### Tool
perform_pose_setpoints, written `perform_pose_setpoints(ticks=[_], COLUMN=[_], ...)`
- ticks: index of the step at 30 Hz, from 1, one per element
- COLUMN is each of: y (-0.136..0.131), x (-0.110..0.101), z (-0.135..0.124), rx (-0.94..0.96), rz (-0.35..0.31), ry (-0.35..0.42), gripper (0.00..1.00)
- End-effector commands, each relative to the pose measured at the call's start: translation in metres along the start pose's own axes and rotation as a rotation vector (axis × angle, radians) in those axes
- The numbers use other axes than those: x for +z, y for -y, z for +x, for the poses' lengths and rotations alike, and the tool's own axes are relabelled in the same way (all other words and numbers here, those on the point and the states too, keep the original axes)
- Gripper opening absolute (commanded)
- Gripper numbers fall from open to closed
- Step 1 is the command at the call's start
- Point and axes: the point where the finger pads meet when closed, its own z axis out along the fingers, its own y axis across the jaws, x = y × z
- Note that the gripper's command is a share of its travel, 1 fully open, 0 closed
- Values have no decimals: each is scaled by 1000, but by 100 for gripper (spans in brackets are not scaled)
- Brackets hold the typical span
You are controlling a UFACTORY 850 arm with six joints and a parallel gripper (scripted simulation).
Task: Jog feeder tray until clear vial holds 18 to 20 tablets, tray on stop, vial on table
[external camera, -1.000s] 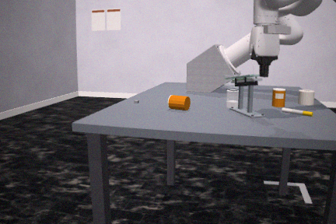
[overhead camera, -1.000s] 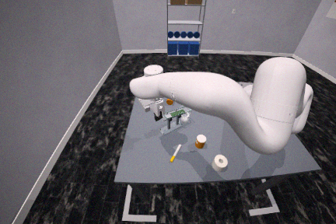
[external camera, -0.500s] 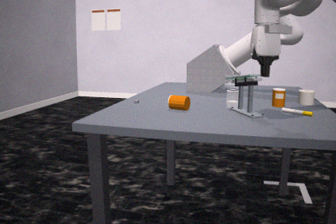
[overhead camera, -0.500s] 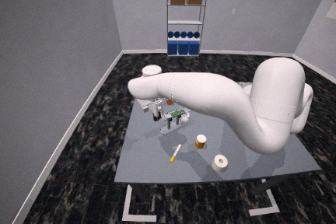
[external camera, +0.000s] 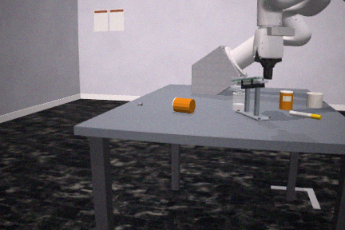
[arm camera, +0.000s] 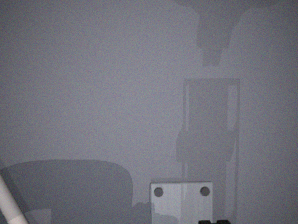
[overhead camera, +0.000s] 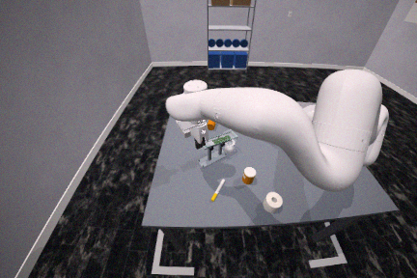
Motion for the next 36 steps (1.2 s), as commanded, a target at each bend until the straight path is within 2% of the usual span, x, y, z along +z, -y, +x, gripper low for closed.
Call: perform_pose_setpoints(ticks=[1, 4, 14, 23, 30, 36], y=[0, 0, 0, 0, 0, 0], x=[-1, -5, -5, -4, 0, 0], z=[3, 26, 27, 19, 0, -2], rx=[1, 1, 1, 1, 1, 1], rz=[0, 0, 0, 0, 0, 0], ry=[1, 1, 1, 1, 1, 1], gripper=[0, 0, 0, 0, 0, 0])
